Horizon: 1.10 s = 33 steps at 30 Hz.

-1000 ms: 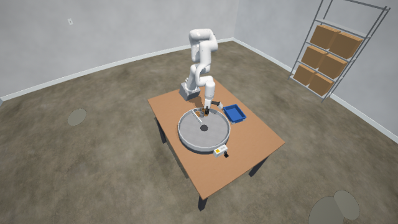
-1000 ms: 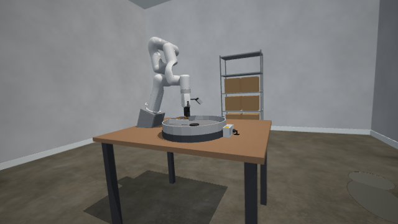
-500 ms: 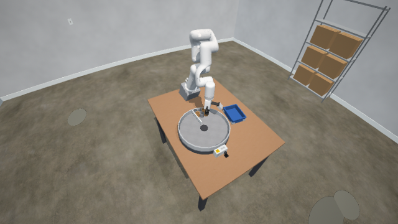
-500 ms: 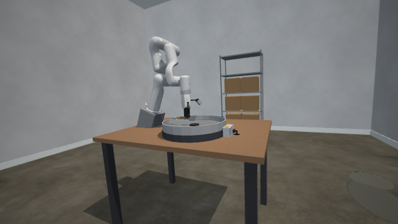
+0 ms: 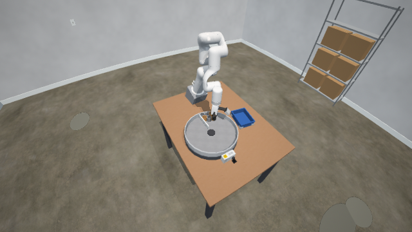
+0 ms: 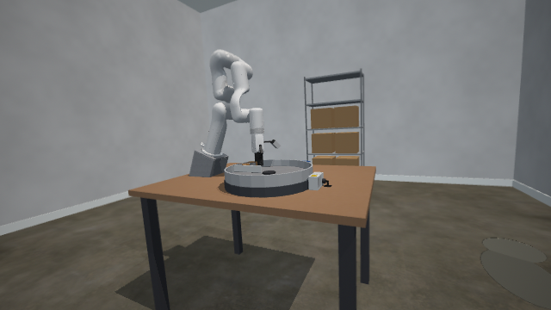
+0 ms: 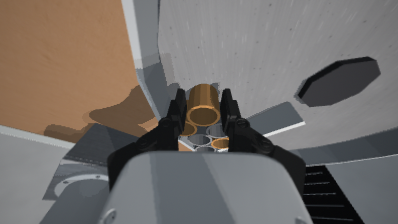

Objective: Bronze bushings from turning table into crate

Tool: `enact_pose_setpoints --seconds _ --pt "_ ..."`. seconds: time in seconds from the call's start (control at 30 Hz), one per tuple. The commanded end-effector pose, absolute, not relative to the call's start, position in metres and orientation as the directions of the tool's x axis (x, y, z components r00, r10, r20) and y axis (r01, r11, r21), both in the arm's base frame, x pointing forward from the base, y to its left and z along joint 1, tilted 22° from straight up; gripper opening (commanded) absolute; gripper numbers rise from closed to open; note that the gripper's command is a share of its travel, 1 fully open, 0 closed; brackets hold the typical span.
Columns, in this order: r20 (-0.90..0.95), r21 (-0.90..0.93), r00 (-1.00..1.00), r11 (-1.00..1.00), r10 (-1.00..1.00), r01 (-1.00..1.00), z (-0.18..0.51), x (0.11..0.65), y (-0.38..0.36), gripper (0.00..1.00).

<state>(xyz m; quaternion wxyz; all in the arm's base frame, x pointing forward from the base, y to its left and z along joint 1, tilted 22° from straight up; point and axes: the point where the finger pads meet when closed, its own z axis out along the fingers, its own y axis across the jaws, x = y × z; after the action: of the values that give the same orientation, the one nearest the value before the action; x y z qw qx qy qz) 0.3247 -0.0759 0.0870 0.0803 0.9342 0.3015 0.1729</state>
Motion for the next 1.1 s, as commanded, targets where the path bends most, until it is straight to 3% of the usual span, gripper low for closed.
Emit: enact_pose_setpoints --seconds 0.0,0.33,0.37,1.07 --pt "0.277 0.256 0.757 -0.805 0.591 0.535 0.0874 0.3258 -0.0761 0.47" --pt "0.277 0.256 0.757 -0.805 0.591 0.535 0.0874 0.3258 -0.0761 0.47" --pt "0.277 0.256 0.757 -0.805 0.591 0.535 0.0874 0.3258 -0.0761 0.00" --pt "0.277 0.256 0.757 -0.805 0.591 0.535 0.0874 0.3258 -0.0761 0.00"
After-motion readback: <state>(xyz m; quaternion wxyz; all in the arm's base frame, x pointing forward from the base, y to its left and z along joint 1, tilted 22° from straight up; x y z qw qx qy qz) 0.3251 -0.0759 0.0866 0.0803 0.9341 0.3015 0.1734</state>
